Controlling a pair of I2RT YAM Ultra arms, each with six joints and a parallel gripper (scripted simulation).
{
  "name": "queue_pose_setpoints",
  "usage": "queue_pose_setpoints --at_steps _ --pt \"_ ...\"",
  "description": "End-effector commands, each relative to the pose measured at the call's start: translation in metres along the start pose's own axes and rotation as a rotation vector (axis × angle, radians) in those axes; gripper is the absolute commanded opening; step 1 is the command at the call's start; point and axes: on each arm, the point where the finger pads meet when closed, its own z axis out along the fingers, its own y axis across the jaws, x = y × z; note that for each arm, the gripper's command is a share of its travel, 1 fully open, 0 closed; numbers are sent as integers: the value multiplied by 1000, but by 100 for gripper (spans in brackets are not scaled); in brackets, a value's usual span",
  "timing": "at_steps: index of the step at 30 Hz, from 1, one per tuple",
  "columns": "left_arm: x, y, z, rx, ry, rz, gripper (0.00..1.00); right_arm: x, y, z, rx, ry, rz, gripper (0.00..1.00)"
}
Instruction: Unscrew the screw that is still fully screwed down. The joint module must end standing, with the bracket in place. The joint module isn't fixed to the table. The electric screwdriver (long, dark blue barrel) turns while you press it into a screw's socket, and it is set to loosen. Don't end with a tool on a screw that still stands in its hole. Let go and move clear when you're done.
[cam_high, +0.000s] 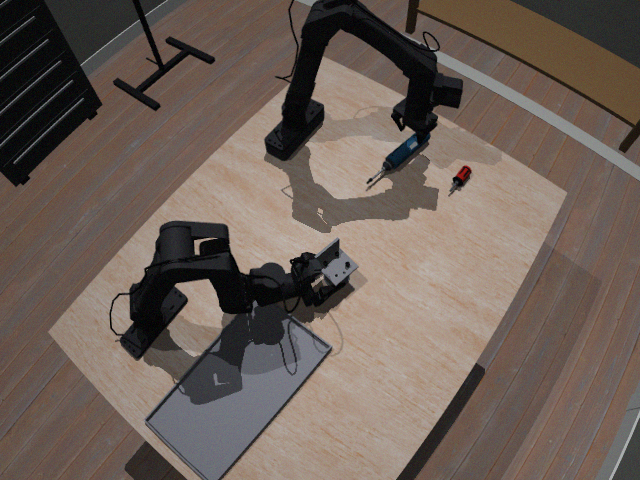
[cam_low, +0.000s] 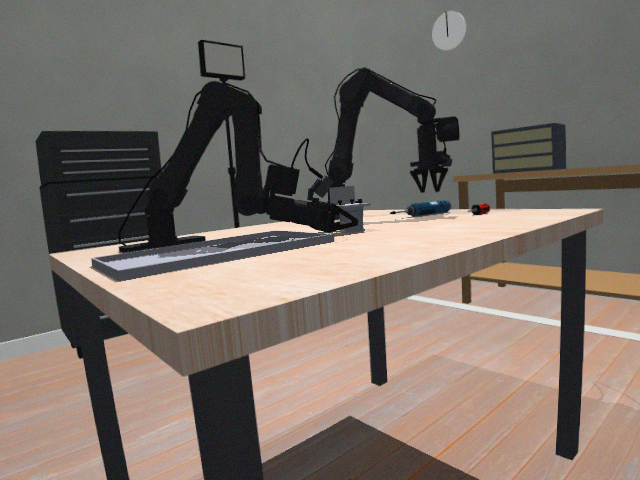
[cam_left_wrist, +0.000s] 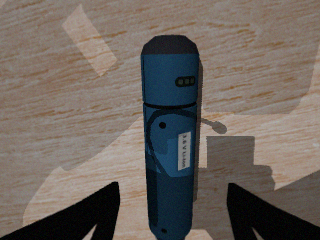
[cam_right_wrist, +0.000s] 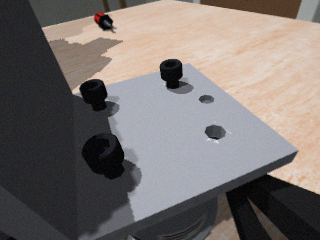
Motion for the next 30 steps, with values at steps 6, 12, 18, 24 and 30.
queue_pose_setpoints --at_steps 6,12,18,24,30 --pt "0 -1 -4 4 -3 2 65 -2 0 1 2 -1 3 77" --pt "0 -1 -4 4 -3 2 65 -2 0 1 2 -1 3 77" --pt "0 -1 -4 4 -3 2 65 -2 0 1 2 -1 3 86" --pt "0 -1 -4 4 -3 2 65 -2 0 1 2 -1 3 86" --pt "0 -1 -4 4 -3 2 65 -2 0 1 2 -1 3 86"
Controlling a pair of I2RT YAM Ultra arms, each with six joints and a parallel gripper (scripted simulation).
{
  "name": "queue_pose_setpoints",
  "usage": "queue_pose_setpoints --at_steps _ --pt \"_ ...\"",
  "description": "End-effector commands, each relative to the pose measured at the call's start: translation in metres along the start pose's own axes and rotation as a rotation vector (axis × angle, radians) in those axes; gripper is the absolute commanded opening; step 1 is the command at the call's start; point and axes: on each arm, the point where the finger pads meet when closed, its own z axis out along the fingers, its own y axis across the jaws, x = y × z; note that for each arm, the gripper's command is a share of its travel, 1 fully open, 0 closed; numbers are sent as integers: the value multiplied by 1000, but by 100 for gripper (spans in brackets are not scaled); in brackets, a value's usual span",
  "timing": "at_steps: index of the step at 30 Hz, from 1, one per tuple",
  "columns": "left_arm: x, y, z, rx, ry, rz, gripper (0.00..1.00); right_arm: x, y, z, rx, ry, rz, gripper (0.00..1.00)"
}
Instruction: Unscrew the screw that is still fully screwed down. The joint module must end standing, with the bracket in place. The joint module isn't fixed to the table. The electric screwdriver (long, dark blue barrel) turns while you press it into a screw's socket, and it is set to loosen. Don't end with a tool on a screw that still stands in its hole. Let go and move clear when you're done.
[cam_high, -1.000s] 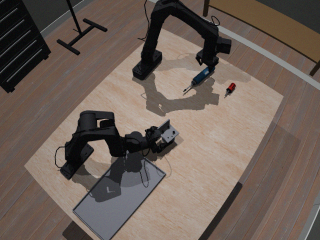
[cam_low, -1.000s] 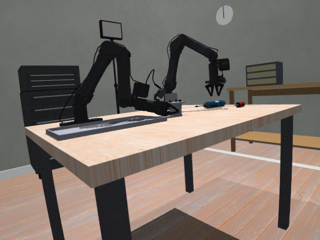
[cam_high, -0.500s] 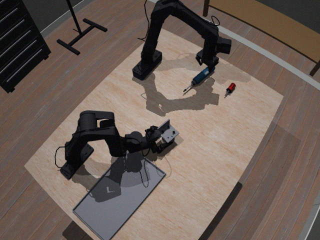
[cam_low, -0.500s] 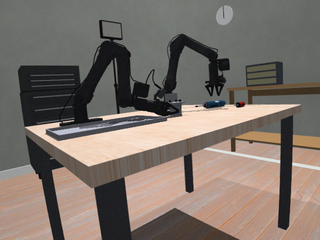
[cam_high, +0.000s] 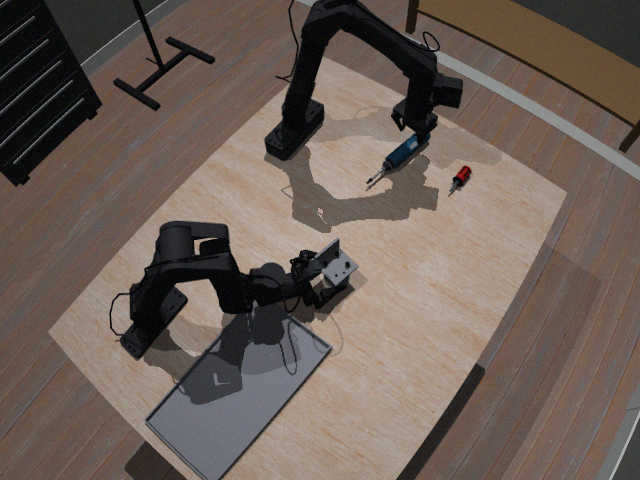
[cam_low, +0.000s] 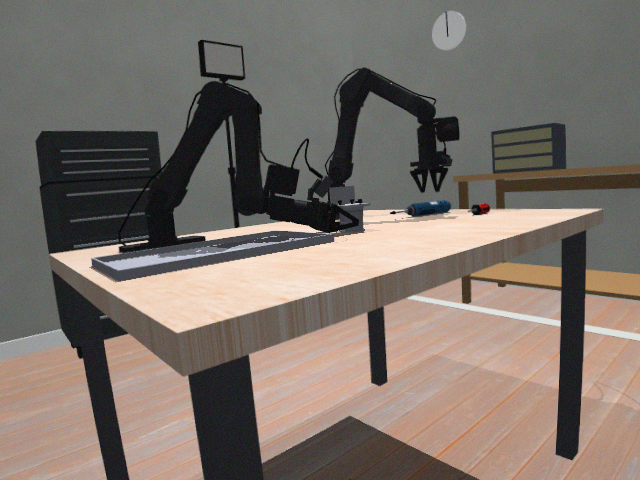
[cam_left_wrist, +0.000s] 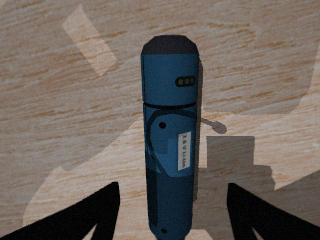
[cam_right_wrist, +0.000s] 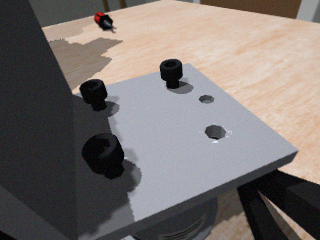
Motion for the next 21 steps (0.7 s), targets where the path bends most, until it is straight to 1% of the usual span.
queue_pose_setpoints --at_steps 1,20,21 --pt "0 -1 -4 4 -3 2 65 -2 0 1 2 -1 3 86" --pt "0 -1 -4 4 -3 2 65 -2 0 1 2 -1 3 86" --pt "0 -1 -4 4 -3 2 65 -2 1 -4 7 9 11 86"
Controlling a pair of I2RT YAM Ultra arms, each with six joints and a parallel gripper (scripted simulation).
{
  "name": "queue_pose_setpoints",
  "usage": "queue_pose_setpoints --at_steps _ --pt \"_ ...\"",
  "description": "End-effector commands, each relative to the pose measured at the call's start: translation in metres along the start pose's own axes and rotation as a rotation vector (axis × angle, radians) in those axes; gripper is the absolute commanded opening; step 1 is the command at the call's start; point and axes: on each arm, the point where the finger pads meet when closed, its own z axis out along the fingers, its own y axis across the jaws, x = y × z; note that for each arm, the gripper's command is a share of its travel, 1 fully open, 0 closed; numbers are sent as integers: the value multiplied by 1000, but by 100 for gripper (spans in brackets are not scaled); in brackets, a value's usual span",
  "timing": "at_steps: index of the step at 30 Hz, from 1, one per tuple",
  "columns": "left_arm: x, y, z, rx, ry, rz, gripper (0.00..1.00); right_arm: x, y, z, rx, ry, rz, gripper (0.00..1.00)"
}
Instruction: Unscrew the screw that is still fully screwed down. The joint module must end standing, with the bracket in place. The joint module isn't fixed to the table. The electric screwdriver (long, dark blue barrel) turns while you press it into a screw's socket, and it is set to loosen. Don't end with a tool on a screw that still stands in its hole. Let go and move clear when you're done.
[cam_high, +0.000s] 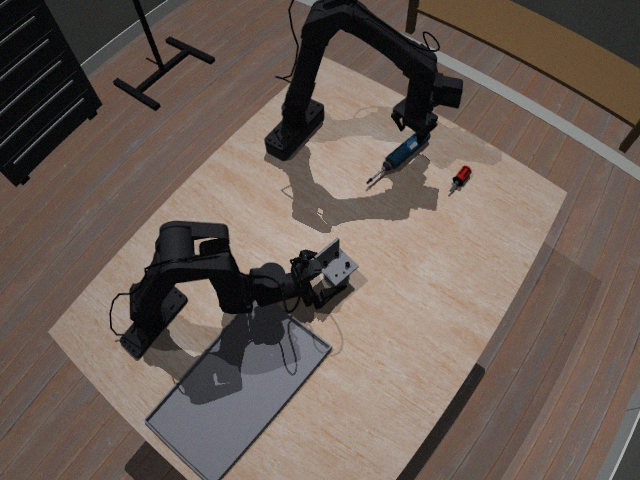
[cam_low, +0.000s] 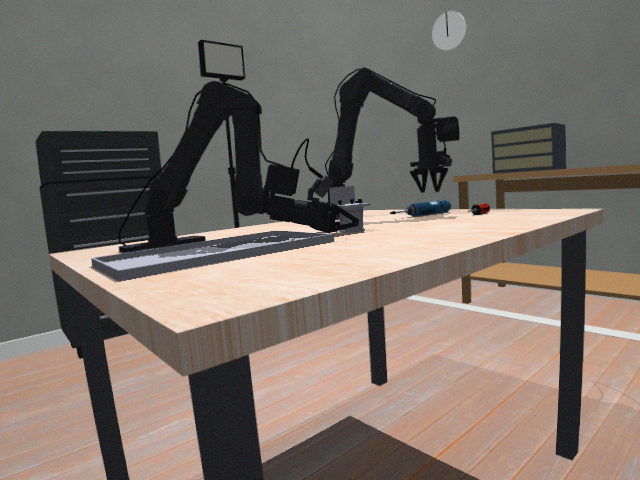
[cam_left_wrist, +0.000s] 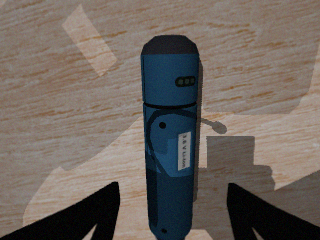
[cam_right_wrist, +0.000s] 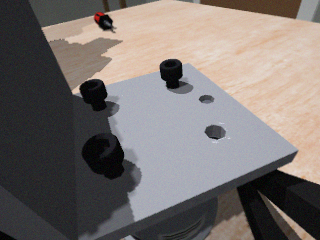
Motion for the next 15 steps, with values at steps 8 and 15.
queue_pose_setpoints --at_steps 8,15 --pt "0 -1 -4 4 -3 2 65 -5 -2 -19 4 -8 4 86" --pt "0 -1 -4 4 -3 2 65 -2 0 -19 2 -1 3 86"
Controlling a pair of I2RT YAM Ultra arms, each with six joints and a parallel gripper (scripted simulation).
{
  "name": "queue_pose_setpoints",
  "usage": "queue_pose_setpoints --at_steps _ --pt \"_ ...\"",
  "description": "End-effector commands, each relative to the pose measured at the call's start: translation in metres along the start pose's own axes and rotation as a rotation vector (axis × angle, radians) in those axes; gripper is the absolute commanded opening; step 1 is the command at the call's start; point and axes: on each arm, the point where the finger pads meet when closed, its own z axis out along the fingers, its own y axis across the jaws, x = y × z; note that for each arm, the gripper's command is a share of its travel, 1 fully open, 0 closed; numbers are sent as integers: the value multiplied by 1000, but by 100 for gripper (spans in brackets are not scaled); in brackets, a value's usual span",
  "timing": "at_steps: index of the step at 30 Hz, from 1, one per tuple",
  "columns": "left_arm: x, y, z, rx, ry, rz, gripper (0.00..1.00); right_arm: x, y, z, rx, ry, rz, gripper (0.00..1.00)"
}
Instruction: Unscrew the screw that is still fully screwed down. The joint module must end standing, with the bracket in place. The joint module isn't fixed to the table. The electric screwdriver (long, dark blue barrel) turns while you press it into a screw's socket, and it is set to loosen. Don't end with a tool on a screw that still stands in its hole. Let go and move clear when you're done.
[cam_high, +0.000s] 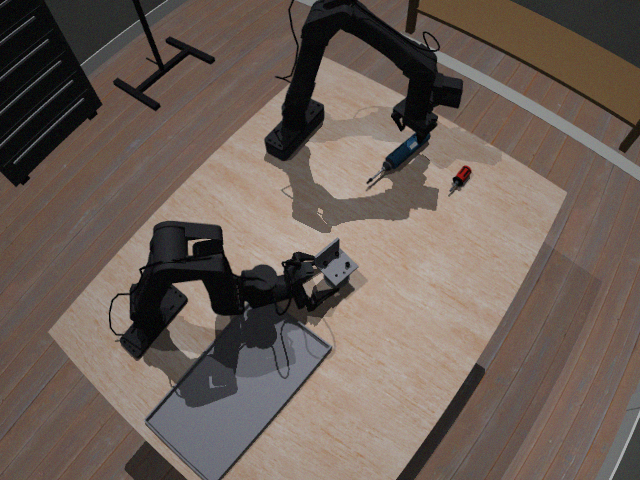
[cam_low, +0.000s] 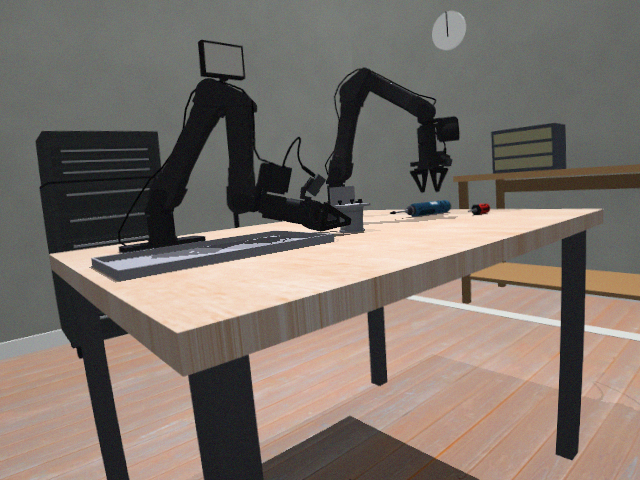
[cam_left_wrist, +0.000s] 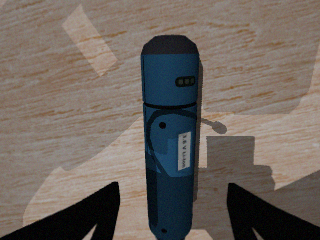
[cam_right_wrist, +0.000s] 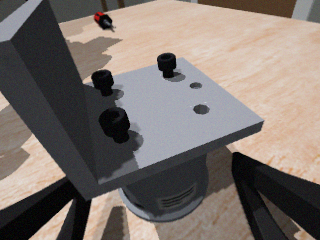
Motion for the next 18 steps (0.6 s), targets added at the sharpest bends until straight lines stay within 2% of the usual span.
queue_pose_setpoints --at_steps 1,13,15,18 --pt "0 -1 -4 4 -3 2 65 -2 1 0 -6 -6 -2 86" --pt "0 -1 -4 4 -3 2 65 -4 -1 -26 -5 -12 -8 86" --pt "0 -1 -4 4 -3 2 65 4 1 -25 -9 15 -2 86" --pt "0 -1 -4 4 -3 2 65 -2 1 -20 -6 -6 -2 86"
